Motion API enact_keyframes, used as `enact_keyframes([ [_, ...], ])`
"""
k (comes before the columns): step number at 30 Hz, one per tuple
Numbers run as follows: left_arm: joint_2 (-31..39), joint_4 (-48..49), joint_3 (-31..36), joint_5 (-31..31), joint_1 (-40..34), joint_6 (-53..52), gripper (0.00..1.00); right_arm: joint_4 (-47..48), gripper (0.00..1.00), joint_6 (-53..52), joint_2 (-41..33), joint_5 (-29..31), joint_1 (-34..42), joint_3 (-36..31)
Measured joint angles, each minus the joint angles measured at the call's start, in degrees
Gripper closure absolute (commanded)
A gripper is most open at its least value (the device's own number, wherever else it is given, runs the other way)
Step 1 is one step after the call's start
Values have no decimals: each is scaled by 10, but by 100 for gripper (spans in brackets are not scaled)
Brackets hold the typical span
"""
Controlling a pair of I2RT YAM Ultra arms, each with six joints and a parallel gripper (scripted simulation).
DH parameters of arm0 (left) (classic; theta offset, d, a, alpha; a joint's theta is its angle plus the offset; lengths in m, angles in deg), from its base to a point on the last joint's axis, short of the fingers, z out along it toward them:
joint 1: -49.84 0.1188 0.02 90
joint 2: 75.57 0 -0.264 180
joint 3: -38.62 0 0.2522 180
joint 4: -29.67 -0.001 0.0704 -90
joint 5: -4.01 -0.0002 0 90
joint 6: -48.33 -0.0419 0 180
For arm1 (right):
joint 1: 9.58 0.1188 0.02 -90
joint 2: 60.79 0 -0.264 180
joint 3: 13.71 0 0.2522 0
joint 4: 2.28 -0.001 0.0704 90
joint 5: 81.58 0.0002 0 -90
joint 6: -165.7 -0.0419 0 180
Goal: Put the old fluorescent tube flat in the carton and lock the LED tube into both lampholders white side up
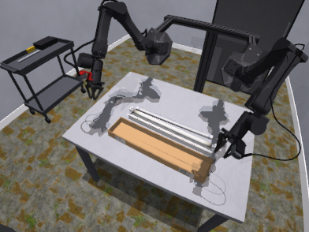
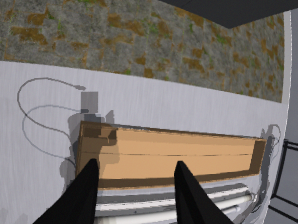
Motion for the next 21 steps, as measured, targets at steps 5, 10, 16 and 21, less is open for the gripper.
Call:
enact_keyframes([
  [5, 3, 9, 4, 0, 0, -4, 51, 7, 51, 4, -5, -3, 0, 4],
  [10, 5, 13, 10, 2, 0, -5, 51, 8, 51, 5, -5, -3, 0, 4],
  [16, -18, 11, 7, 16, -7, -35, 51, 3, 51, -33, 12, 9, 5, 3],
  [21, -74, 6, 6, 51, -28, -115, 51, -10, 51, -134, 57, 44, 20, 3],
])
